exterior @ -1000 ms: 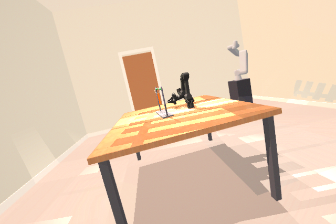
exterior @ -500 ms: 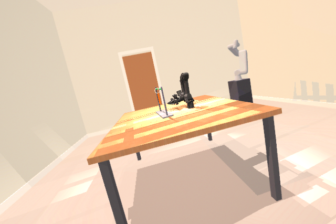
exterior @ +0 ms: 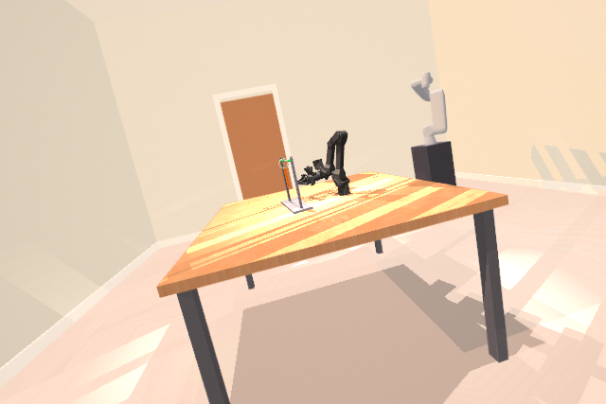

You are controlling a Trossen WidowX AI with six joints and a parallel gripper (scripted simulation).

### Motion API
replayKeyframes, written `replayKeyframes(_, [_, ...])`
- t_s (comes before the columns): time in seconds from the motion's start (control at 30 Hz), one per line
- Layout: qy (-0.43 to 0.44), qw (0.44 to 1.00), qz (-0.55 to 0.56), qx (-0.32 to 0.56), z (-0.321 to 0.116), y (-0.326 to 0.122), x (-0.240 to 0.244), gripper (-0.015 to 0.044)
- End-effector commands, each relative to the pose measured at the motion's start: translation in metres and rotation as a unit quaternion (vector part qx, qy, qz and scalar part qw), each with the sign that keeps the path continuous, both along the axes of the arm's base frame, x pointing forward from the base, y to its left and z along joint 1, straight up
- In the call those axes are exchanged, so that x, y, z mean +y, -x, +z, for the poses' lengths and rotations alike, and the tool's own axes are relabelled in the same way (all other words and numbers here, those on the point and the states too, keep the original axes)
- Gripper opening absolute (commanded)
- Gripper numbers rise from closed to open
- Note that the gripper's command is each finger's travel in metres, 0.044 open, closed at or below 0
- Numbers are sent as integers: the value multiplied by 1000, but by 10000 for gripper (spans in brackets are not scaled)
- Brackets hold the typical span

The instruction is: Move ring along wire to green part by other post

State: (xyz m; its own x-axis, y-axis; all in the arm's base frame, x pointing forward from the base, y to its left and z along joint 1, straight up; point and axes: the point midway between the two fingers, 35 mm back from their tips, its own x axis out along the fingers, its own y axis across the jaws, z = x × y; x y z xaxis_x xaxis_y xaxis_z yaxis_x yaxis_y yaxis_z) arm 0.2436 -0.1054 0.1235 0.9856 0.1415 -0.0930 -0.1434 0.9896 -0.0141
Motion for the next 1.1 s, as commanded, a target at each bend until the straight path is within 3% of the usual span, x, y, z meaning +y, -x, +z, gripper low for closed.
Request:
replayKeyframes(0.0, [-2, 1000, -2, -7, 13, -9, 4, 160])
replayKeyframes(1.07, [-1, 1000, -2, -7, 13, -47, 7, 160])
